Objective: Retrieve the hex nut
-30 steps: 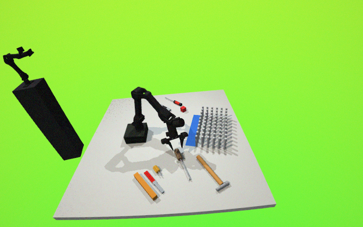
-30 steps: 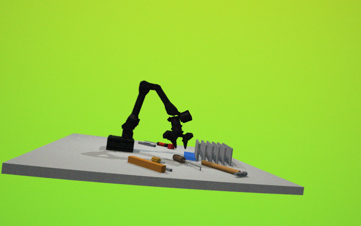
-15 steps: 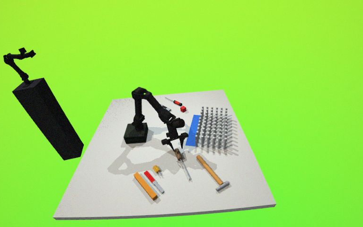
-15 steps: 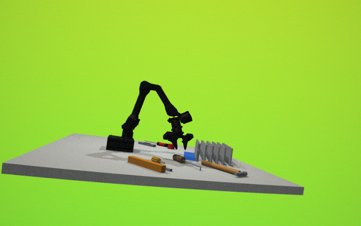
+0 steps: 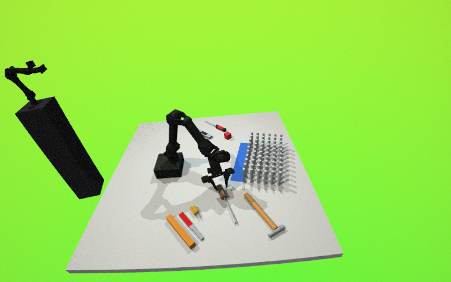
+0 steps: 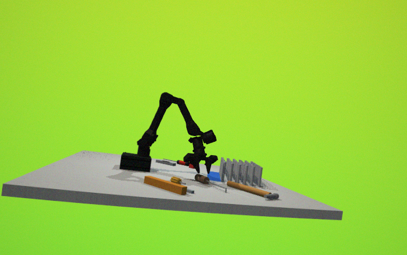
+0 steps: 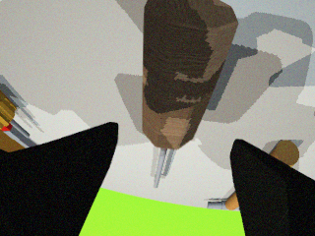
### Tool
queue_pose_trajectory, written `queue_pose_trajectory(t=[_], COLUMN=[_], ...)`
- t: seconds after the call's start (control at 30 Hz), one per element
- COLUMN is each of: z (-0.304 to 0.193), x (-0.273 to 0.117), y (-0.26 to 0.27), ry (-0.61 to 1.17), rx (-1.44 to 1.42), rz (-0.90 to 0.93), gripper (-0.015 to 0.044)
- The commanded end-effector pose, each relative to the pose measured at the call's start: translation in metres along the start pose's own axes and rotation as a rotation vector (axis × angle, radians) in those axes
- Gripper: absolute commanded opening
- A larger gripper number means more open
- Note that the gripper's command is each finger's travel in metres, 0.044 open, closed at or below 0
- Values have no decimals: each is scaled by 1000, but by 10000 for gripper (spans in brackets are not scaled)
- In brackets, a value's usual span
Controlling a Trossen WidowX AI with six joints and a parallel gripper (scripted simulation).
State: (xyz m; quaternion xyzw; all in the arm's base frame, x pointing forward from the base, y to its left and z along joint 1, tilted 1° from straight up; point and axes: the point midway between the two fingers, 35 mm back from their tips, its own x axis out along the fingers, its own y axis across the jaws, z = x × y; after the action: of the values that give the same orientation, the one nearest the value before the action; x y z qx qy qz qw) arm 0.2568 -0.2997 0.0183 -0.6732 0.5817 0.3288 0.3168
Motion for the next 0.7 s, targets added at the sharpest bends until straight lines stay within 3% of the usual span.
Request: queue_pose_trajectory(t=[0.0,0.67], z=[5,24], x=[7,32], y=[1,3], ry=[0,-1], rx=[3,2], rz=[5,5], gripper=[280,280])
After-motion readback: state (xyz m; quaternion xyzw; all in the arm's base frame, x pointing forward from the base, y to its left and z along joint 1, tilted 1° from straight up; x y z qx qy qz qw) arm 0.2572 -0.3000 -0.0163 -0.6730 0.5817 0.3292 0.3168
